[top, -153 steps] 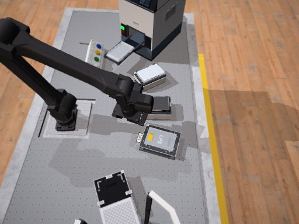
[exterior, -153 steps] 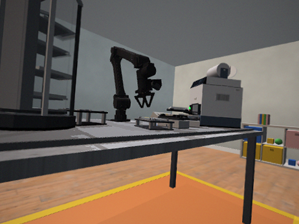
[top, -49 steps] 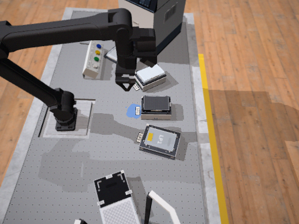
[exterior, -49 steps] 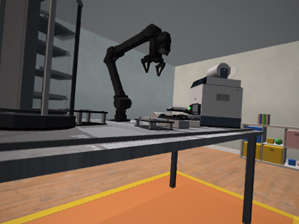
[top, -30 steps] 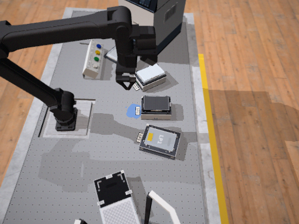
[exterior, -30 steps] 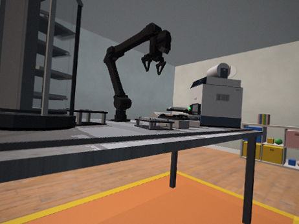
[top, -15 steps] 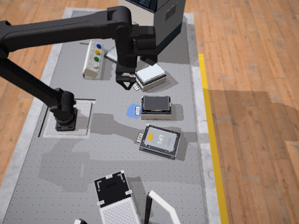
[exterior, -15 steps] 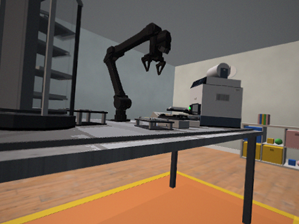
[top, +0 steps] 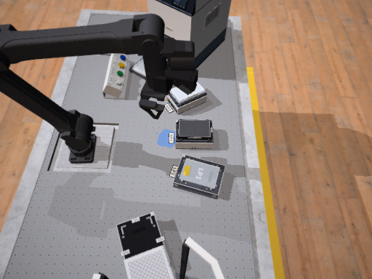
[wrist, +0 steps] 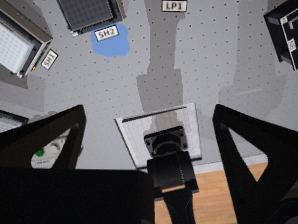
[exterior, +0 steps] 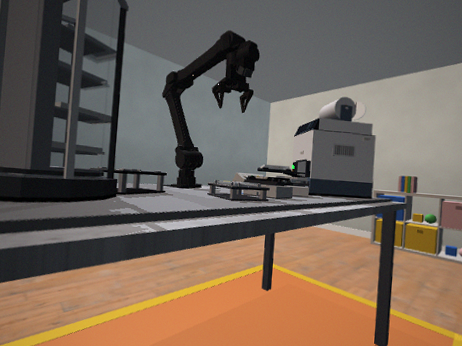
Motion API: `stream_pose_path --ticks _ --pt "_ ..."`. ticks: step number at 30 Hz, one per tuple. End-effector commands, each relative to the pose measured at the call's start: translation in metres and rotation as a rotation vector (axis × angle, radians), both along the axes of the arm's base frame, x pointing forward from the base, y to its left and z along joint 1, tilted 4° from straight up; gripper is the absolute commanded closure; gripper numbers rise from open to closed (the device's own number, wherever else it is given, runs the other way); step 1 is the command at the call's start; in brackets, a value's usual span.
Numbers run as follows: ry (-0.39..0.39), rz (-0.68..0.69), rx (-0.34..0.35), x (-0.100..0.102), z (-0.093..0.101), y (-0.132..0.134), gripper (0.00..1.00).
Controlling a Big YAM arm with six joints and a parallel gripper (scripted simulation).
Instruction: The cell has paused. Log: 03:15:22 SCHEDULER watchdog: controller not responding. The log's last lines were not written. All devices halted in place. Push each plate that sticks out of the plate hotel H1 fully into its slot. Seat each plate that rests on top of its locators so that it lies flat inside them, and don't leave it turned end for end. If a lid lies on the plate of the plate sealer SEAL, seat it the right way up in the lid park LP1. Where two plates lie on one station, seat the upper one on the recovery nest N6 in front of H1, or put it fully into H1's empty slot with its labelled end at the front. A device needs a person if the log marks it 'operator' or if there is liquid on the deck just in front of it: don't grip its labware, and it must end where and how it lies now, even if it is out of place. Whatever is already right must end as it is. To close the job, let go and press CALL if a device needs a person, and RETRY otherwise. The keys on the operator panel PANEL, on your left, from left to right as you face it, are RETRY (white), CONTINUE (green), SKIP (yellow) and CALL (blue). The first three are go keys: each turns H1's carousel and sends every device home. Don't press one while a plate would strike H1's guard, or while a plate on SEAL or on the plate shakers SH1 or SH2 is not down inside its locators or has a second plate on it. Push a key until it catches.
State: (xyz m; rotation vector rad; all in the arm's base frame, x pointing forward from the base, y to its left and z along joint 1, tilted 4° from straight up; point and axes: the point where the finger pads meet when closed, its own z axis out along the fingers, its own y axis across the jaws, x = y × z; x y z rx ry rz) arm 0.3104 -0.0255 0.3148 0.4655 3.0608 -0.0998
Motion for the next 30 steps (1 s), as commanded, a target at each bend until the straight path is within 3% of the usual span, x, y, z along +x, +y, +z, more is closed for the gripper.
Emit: stream_pose_path --ticks 1,26,30 --pt "-0.010 -0.090 -0.001 0.013 0.017 -0.008 0.00" --pt "-0.007 -0.068 -0.010 0.028 0.021 -0.084 0.00" --pt "-0.018 -0.223 -0.006 0.026 0.022 -0.098 0.00"
